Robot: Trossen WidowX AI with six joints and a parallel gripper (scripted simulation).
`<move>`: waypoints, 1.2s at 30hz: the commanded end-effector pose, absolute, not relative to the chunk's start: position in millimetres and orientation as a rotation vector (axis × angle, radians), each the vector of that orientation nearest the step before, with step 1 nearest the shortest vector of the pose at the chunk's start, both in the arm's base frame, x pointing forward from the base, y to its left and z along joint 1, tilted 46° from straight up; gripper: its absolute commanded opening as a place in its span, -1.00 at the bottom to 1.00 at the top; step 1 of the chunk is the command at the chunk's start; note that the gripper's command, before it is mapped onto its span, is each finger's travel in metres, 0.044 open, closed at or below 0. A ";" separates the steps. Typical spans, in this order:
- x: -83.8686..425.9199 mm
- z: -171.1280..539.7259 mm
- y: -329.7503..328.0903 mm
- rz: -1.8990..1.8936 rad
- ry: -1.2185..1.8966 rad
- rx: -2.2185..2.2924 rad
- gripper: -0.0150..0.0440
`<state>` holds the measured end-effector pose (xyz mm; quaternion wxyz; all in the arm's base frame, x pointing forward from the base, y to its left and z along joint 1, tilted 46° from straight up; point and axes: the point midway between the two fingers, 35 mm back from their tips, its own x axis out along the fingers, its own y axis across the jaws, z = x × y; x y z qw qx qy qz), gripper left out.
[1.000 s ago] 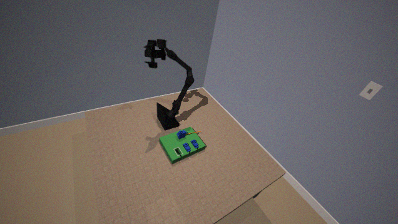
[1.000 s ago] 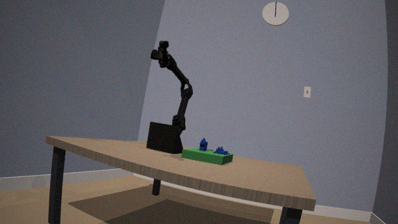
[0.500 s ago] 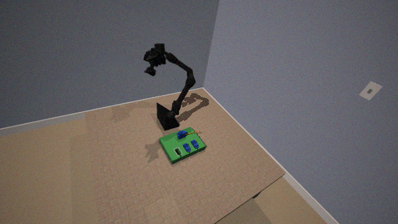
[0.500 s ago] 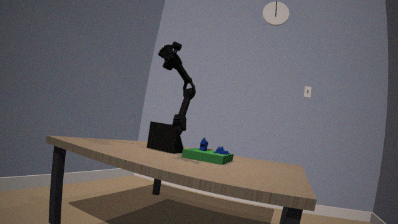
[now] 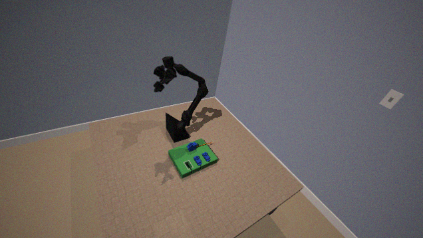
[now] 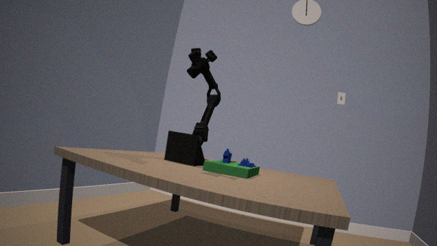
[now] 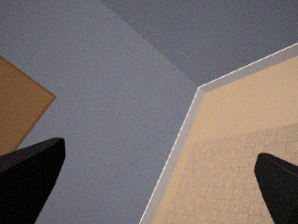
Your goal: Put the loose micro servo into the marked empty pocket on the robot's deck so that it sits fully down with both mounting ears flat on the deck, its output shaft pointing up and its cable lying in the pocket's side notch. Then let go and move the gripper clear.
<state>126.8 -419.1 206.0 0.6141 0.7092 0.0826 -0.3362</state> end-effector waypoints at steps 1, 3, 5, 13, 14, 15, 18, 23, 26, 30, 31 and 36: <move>147.4 197.0 -402.8 -0.715 0.303 1.526 1.00; 155.5 192.7 -396.2 -0.686 0.347 1.481 1.00; 163.3 188.6 -389.3 -0.656 0.390 1.436 1.00; 191.8 172.4 -360.0 -0.524 0.546 1.253 1.00; 195.2 170.5 -356.2 -0.506 0.564 1.229 1.00; 198.5 168.5 -352.2 -0.488 0.582 1.206 1.00; 208.1 162.7 -340.2 -0.431 0.633 1.135 1.00; 222.6 153.4 -319.4 -0.331 0.709 1.015 1.00; 230.4 148.0 -306.5 -0.268 0.751 0.942 1.00; 239.8 141.0 -288.8 -0.181 0.801 0.844 1.00; 242.0 139.3 -284.3 -0.158 0.812 0.820 1.00; 251.7 131.0 -261.6 -0.043 0.863 0.697 1.00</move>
